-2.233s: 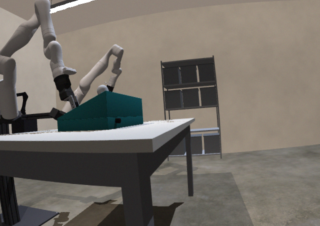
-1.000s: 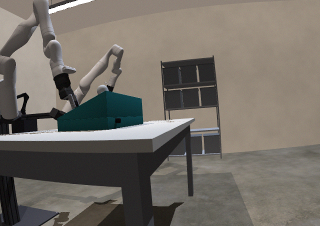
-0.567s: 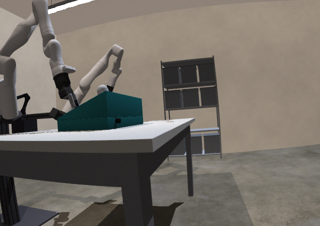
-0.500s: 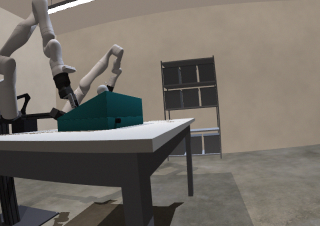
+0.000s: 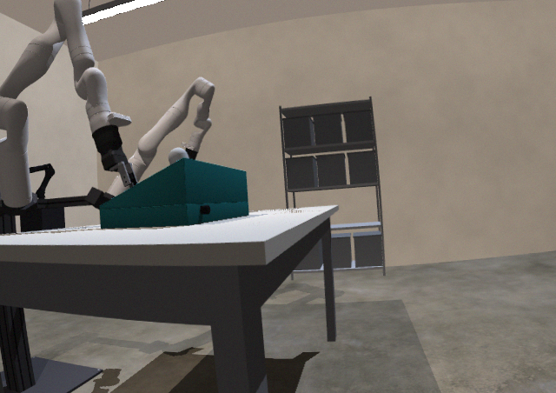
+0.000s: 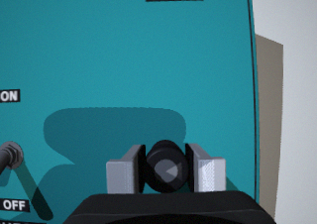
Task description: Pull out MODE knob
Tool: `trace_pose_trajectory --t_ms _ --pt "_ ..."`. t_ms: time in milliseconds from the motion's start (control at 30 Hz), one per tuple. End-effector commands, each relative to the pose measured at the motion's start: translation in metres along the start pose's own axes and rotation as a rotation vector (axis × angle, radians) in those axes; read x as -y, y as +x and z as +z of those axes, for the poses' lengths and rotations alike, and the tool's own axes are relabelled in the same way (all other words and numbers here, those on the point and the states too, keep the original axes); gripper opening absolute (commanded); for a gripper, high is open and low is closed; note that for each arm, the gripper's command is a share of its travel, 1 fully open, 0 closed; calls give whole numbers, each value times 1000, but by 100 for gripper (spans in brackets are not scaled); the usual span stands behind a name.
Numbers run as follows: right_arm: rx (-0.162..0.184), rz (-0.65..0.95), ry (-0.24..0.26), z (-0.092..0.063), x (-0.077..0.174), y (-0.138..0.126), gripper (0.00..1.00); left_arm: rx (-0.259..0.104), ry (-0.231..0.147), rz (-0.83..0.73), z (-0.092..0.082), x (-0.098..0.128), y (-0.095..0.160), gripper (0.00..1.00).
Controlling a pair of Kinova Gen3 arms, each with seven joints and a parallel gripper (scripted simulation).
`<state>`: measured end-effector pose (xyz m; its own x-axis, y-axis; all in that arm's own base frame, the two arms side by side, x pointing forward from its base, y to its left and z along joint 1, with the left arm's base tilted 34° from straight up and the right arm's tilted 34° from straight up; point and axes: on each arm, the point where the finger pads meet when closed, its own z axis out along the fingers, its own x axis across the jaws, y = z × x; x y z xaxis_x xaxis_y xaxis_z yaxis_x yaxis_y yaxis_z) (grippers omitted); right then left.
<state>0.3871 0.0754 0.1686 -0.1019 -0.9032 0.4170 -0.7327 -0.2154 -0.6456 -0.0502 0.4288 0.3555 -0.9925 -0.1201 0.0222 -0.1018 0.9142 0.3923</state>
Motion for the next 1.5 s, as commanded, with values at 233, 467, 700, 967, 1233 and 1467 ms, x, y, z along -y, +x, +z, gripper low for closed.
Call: trace_pose_trajectory --t_ms 233,467,700,967,1233,1467 --pt "1 0 1 -1 0 0 0 0 -1 -1 0 0 0 100" --pt "1 0 1 -2 0 0 0 0 -1 -1 0 0 0 100" --pt "1 0 1 -2 0 0 0 0 -1 -1 0 0 0 100" --pt "1 0 1 -2 0 0 0 0 -1 -1 0 0 0 100" --pt "1 0 1 -2 0 0 100 0 -1 -1 0 0 0 100" --pt "1 0 1 -2 0 0 100 0 -1 -1 0 0 0 100"
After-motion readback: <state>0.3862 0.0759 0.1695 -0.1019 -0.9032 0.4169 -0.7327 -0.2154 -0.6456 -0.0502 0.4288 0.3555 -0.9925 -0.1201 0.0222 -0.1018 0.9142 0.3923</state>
